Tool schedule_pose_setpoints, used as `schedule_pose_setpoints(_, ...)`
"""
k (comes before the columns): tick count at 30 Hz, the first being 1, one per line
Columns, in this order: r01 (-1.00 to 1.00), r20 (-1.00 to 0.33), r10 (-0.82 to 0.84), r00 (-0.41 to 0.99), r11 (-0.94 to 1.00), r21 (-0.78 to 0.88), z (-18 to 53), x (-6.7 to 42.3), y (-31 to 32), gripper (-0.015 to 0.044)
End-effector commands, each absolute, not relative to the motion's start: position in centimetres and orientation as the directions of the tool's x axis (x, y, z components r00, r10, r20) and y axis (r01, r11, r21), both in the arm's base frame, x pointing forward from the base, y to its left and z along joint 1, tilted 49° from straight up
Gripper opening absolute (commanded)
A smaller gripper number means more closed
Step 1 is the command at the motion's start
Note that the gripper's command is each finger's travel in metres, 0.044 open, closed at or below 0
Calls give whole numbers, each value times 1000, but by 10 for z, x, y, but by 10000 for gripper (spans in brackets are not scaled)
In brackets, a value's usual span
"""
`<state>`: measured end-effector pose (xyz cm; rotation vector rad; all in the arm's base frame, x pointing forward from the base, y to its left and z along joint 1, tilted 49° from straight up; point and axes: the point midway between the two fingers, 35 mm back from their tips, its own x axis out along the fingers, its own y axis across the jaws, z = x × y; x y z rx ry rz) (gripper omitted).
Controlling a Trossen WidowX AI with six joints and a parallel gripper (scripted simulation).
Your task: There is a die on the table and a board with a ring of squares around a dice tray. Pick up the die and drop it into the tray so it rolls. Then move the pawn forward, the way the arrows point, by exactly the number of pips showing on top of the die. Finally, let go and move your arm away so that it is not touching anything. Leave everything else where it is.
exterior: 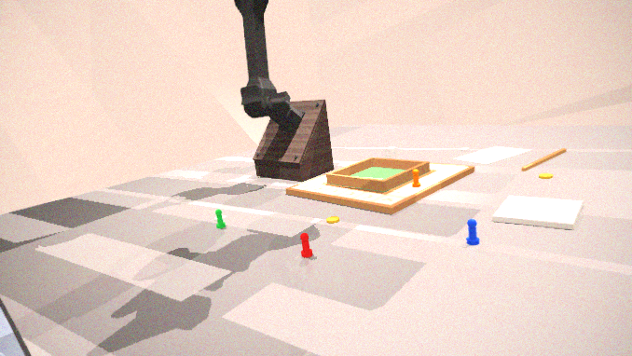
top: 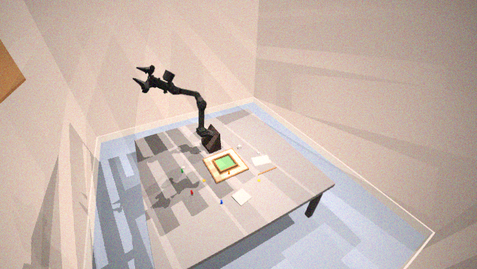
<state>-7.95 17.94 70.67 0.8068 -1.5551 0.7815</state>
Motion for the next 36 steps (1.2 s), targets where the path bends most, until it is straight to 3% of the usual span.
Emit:
schedule_pose_setpoints(1,-838,992,-76,-101,544,-44,707,-79,178,374)
schedule_pose_setpoints(5,-809,990,-127,-60,587,26,713,-70,143,275)
schedule_pose_setpoints(13,-847,926,-371,67,469,249,721,-32,16,275)
schedule_pose_setpoints(22,-811,762,-574,299,268,520,694,62,-105,275)
schedule_pose_setpoints(30,-690,569,-642,514,85,719,643,163,-163,275)
schedule_pose_setpoints(36,-570,455,-594,664,-8,822,605,225,-162,275)
